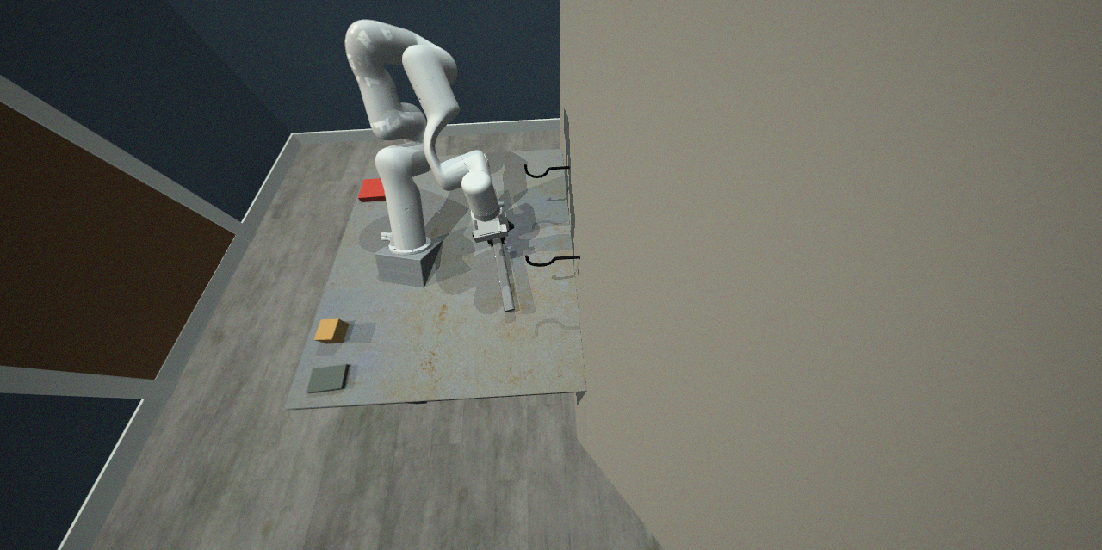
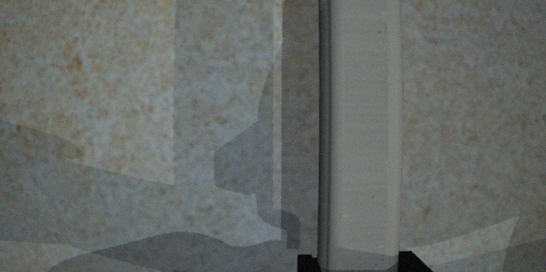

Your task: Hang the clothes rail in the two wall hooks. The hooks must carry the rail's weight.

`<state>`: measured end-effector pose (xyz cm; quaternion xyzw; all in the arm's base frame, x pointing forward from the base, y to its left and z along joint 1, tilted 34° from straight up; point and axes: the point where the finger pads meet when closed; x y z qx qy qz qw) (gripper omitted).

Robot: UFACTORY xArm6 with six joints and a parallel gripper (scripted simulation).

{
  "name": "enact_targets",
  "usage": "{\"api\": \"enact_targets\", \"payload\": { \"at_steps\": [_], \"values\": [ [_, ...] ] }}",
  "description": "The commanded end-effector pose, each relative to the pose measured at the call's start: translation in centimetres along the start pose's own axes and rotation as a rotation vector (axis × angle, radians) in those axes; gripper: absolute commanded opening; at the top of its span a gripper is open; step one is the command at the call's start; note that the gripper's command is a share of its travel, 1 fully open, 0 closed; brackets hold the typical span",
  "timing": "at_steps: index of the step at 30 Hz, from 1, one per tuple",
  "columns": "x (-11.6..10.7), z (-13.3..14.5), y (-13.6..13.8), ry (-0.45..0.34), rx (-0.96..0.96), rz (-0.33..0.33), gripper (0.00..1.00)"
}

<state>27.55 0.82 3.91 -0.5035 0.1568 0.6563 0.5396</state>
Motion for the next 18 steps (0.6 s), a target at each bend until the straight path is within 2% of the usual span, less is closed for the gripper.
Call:
{"api": "enact_targets", "payload": {
  "at_steps": [1, 18],
  "values": [
    [-0.4, -0.1, -0.1, 0.002, -0.001, -0.002, 0.0],
    [-1.4, -0.1, -0.1, 0.002, -0.001, -0.002, 0.0]
  ]
}}
Point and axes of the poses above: the point where the finger pads meet when closed, its own x axis out along the fingers, its own y axis across the jaws, z = x × y, and after that the axes turned 14 degrees about -x, right-handed
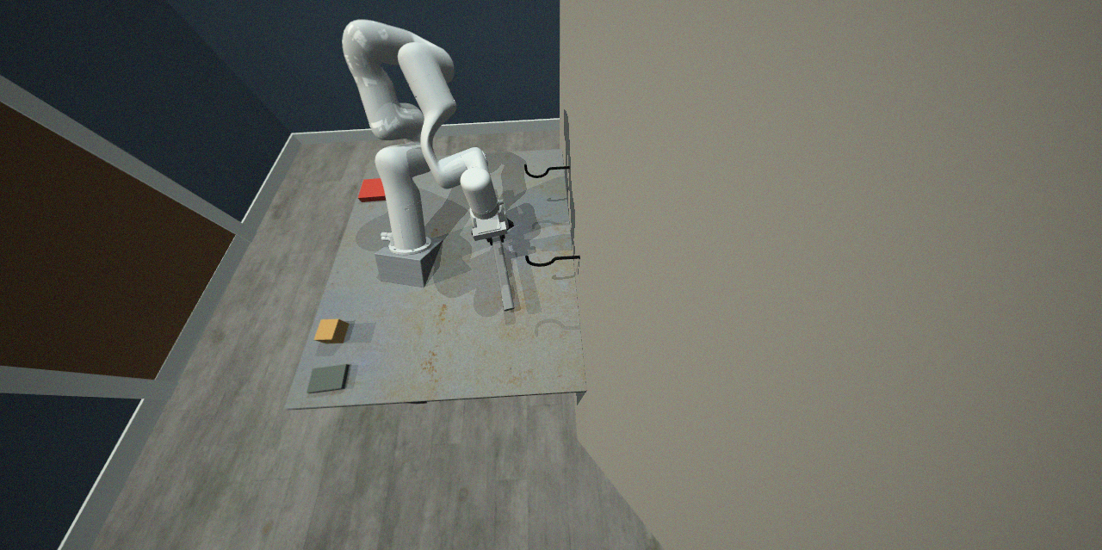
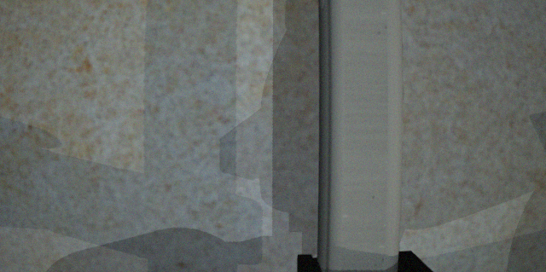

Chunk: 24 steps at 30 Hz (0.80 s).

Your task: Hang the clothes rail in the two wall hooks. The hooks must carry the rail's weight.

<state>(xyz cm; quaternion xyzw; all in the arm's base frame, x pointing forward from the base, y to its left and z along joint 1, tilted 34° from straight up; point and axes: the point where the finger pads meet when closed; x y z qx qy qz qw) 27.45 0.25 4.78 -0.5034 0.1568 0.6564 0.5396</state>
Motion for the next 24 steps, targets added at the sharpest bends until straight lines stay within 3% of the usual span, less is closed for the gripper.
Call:
{"api": "enact_targets", "payload": {
  "at_steps": [1, 24],
  "values": [
    [-0.4, -0.1, -0.1, 0.002, -0.001, -0.002, 0.0],
    [-1.8, -0.1, -0.1, 0.003, -0.001, -0.002, 0.0]
  ]
}}
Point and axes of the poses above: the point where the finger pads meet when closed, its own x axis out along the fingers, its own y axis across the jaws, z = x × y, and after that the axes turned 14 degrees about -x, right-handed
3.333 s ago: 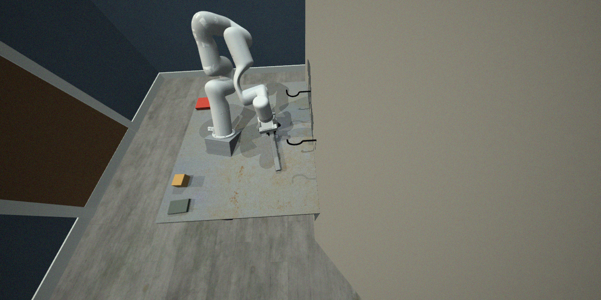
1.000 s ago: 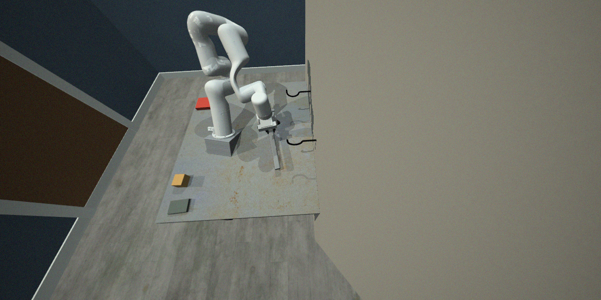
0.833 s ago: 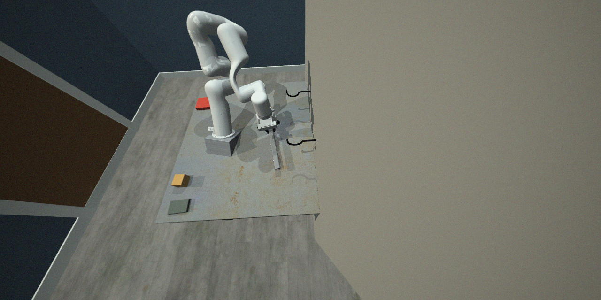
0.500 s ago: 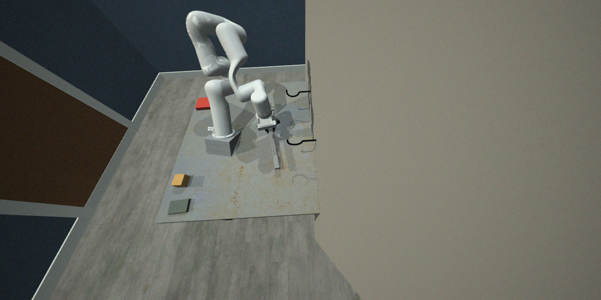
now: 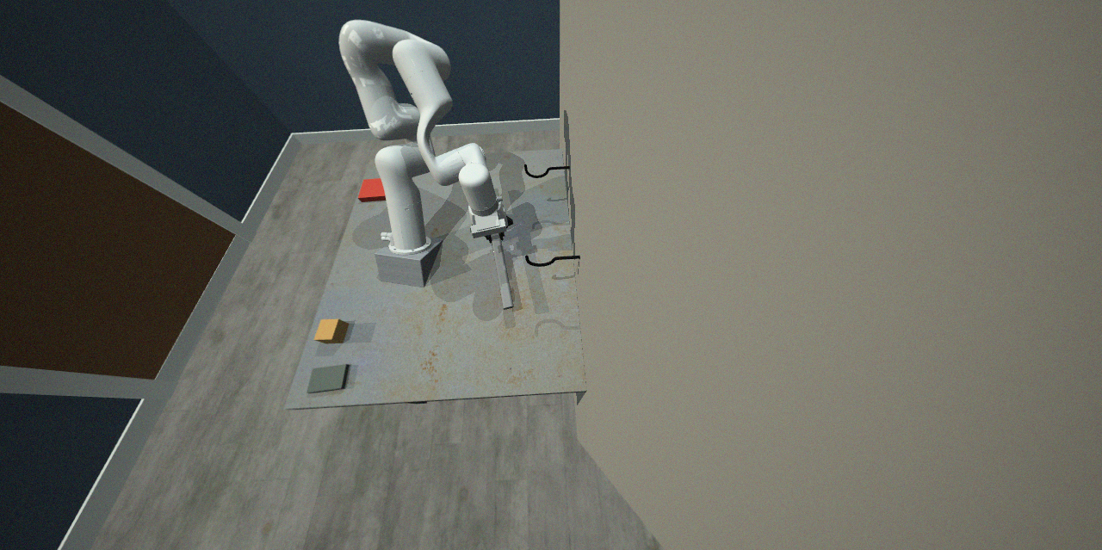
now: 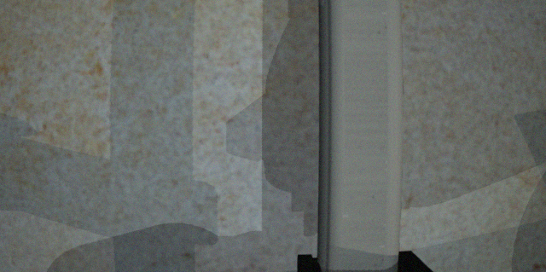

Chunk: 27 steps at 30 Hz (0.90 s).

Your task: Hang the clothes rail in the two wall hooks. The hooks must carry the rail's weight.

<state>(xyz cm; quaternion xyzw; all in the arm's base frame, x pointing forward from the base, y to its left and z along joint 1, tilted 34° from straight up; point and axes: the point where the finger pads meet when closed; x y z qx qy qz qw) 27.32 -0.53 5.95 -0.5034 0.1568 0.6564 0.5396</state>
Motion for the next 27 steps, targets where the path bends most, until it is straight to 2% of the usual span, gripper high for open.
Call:
{"api": "enact_targets", "payload": {
  "at_steps": [1, 27],
  "values": [
    [-0.5, -0.1, -0.1, 0.003, -0.001, -0.002, 0.0],
    [-1.9, -0.1, -0.1, 0.003, -0.001, -0.002, 0.0]
  ]
}}
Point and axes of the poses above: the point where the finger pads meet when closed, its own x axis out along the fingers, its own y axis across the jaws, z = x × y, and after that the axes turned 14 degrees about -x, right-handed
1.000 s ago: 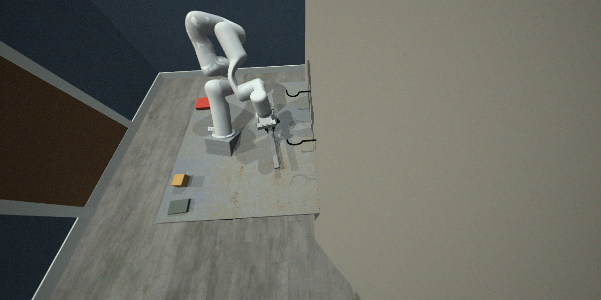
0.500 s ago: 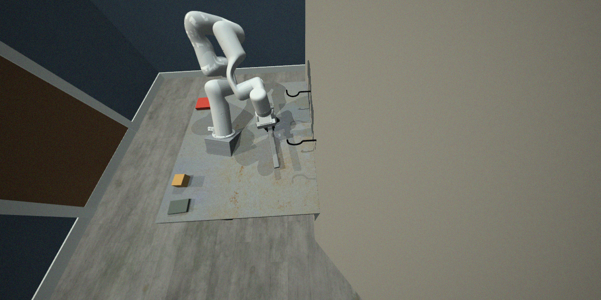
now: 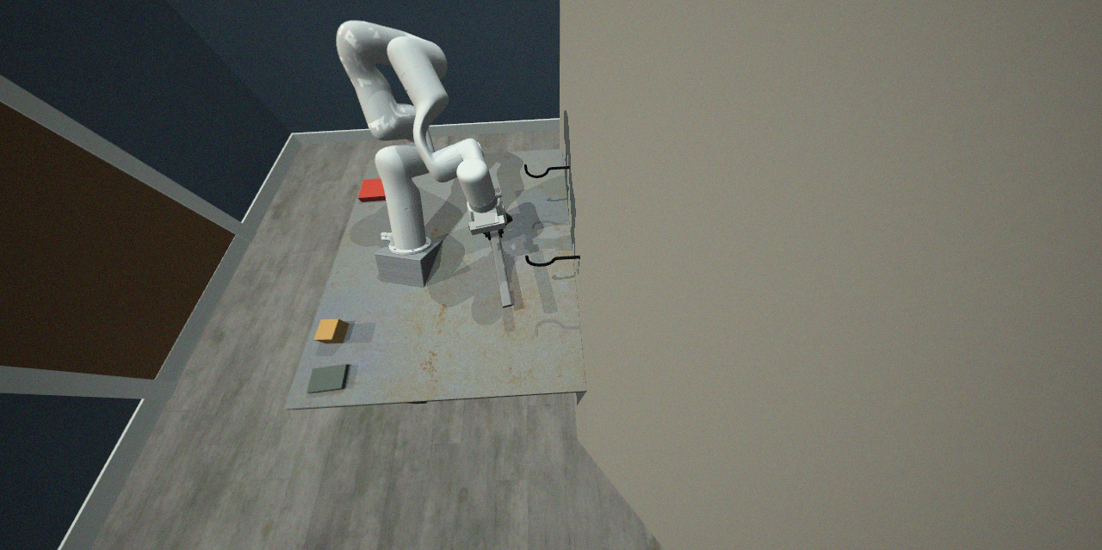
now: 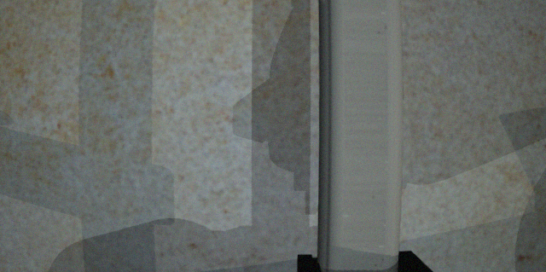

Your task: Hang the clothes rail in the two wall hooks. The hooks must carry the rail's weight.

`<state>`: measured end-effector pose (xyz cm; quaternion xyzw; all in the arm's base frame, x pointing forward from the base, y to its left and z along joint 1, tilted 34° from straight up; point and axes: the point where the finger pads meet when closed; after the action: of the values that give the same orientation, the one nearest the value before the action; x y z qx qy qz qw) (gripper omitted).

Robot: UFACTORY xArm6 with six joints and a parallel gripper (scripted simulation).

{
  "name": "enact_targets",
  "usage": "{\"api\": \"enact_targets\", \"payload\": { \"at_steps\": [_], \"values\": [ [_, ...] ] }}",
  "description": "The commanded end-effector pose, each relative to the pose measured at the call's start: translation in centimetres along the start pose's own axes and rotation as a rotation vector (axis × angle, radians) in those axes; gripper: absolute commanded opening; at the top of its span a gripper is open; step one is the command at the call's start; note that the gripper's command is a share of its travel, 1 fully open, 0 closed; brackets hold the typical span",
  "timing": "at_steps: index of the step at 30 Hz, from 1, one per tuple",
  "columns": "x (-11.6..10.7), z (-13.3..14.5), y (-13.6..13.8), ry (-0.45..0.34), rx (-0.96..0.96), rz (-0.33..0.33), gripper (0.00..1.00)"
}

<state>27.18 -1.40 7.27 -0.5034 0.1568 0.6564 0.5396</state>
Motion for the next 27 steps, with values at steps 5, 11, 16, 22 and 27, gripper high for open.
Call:
{"api": "enact_targets", "payload": {
  "at_steps": [5, 11, 16, 22, 27],
  "values": [
    [-0.3, -0.1, -0.1, 0.003, -0.001, -0.002, 0.0],
    [-0.7, -0.1, -0.2, 0.003, -0.001, -0.002, 0.0],
    [-1.2, -0.2, -0.4, 0.003, -0.001, -0.002, 0.0],
    [-2.4, -0.4, -0.7, 0.003, -0.001, -0.002, 0.0],
    [-3.3, -0.6, -1.0, 0.003, -0.001, -0.002, 0.0]
  ]
}}
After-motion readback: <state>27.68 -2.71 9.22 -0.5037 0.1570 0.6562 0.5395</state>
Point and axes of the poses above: the point where the finger pads meet when closed, its own x axis out along the fingers, its own y axis across the jaws, z = x × y, and after that the axes turned 14 degrees about -x, right-handed
